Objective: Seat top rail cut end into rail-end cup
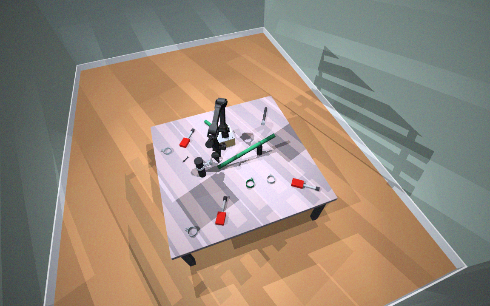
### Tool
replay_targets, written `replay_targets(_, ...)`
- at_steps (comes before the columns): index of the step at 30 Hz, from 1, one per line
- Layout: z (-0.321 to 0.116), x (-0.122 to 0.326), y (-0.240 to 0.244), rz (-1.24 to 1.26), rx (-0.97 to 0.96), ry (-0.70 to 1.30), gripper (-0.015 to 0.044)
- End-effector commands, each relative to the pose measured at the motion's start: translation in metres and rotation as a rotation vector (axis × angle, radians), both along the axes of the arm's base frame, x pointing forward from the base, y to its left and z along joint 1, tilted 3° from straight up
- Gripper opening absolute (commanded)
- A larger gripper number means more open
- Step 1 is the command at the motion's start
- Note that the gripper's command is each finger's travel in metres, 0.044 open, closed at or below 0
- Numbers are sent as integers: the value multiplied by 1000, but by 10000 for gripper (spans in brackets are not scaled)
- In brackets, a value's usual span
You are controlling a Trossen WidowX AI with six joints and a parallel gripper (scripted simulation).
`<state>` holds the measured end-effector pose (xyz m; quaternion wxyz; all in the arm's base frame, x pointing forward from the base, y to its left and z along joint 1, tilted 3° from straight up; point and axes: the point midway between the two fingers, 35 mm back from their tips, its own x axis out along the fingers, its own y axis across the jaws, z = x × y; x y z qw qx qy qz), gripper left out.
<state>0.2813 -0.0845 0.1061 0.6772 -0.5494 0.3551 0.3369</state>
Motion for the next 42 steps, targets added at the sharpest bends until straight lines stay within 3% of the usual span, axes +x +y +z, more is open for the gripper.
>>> replay_targets(1, 27, -8, 33, -409, 206, 21, 440)
replay_targets(7, 48, -25, 63, -787, 415, 21, 440)
replay_targets(19, 68, -48, 87, -1202, 678, -1, 440)
replay_targets(37, 68, -49, 88, -1212, 685, -1, 440)
replay_targets(42, 56, -45, 90, -1419, 748, 70, 440)
